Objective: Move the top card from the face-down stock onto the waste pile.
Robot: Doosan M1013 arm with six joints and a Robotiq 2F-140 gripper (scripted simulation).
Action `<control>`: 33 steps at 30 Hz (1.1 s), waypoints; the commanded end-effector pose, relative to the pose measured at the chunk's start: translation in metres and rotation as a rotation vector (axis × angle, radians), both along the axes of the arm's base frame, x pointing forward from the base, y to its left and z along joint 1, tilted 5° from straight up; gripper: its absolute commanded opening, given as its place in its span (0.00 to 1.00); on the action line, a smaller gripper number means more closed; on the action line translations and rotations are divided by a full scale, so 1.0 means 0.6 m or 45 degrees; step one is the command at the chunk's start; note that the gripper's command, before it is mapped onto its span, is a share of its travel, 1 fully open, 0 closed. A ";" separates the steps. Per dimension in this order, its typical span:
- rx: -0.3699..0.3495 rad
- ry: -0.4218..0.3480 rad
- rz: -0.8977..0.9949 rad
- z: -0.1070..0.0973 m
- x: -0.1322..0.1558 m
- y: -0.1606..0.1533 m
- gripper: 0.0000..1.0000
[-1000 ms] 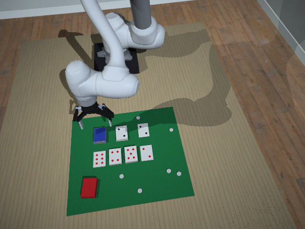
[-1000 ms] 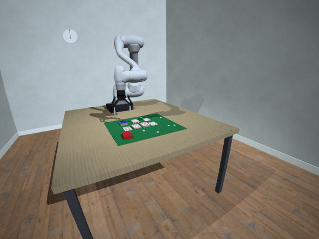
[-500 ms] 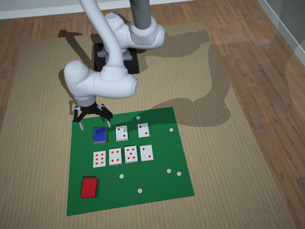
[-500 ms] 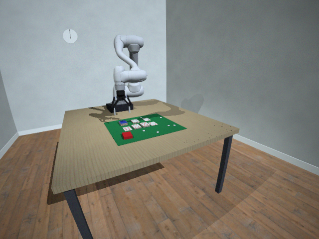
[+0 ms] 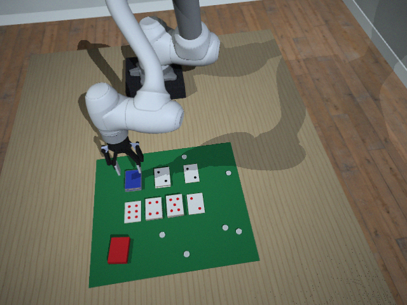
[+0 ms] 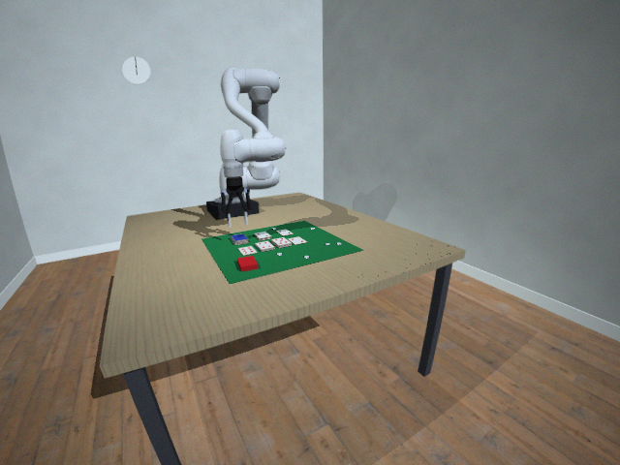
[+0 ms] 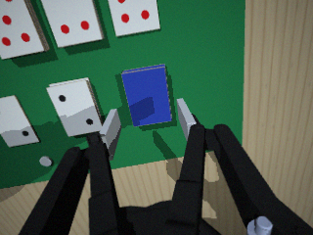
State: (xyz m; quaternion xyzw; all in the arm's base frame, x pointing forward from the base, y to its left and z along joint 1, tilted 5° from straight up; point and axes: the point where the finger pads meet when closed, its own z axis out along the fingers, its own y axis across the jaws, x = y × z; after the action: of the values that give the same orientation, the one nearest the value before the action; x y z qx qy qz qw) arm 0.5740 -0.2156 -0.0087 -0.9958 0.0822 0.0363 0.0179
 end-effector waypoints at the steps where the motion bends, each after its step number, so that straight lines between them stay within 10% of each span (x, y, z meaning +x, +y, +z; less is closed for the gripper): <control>1: 0.000 0.000 0.000 -0.008 -0.001 0.001 0.50; 33: 0.000 0.000 0.000 -0.079 -0.007 0.005 0.50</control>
State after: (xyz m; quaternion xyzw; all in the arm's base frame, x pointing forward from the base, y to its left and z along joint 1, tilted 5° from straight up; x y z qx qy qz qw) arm 0.5696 -0.2126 -0.0560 -0.9958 0.0821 0.0364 0.0180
